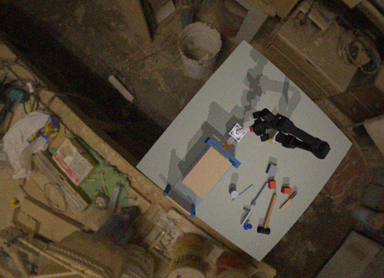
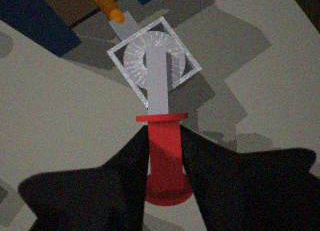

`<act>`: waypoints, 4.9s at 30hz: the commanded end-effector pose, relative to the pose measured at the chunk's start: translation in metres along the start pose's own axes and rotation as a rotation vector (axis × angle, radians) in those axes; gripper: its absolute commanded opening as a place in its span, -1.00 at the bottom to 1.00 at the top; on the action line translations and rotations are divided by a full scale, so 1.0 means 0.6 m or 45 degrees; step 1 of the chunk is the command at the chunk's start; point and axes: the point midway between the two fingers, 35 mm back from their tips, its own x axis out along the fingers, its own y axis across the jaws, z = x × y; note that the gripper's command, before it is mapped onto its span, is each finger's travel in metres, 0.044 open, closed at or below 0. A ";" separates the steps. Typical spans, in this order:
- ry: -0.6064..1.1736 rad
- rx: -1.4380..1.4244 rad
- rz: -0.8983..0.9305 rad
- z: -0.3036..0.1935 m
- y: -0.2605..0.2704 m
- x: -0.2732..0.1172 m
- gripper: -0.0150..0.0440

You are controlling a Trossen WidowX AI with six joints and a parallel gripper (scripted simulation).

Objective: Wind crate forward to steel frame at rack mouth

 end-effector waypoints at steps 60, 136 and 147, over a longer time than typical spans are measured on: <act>0.011 -0.019 -0.040 0.096 -0.153 0.041 -0.49; 0.003 -0.026 -0.035 0.256 -0.118 0.116 -0.49; 0.003 -0.027 -0.033 0.273 -0.097 0.125 -0.49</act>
